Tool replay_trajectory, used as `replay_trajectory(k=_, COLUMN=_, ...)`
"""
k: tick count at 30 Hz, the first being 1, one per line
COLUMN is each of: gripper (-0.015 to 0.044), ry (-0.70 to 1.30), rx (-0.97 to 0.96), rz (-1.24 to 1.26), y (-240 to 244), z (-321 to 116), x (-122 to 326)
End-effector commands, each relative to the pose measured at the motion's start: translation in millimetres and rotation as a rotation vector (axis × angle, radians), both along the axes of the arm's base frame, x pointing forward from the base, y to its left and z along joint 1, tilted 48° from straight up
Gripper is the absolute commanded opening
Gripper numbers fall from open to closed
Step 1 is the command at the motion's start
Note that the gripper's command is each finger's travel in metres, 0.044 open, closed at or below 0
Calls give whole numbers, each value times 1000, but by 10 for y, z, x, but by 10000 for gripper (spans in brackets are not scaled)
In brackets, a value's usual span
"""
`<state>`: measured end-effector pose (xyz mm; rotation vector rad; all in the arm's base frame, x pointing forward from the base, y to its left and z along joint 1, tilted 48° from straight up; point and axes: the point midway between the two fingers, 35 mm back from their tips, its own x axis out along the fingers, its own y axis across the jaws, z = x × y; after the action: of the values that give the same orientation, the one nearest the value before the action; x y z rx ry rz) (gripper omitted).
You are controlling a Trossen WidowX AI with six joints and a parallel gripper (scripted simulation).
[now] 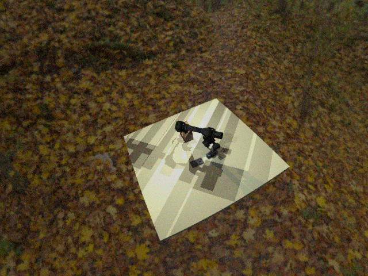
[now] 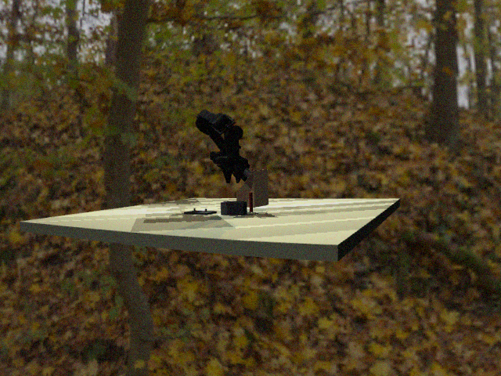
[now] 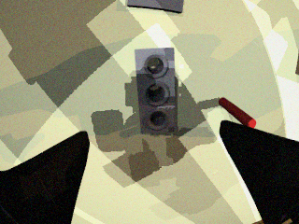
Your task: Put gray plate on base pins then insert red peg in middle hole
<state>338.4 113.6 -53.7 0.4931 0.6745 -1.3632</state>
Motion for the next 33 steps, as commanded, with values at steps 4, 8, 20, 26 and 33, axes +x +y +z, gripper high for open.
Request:
replay_trajectory(k=4, gripper=440, ry=25, rx=-24, rz=-15, y=-343, z=-252, x=-42)
replay_trajectory(k=8, gripper=440, ry=24, rx=-24, rz=-15, y=-447, z=-360, x=-11)
replay_trajectory(k=20, gripper=440, ry=24, rx=-24, rz=-15, y=-548, z=-455, x=3)
replay_trajectory(k=26, gripper=440, ry=24, rx=-24, rz=-15, y=-621, z=-521, x=9)
replay_trajectory(k=33, gripper=440, ry=24, rx=-25, rz=-15, y=-706, z=-596, x=13)
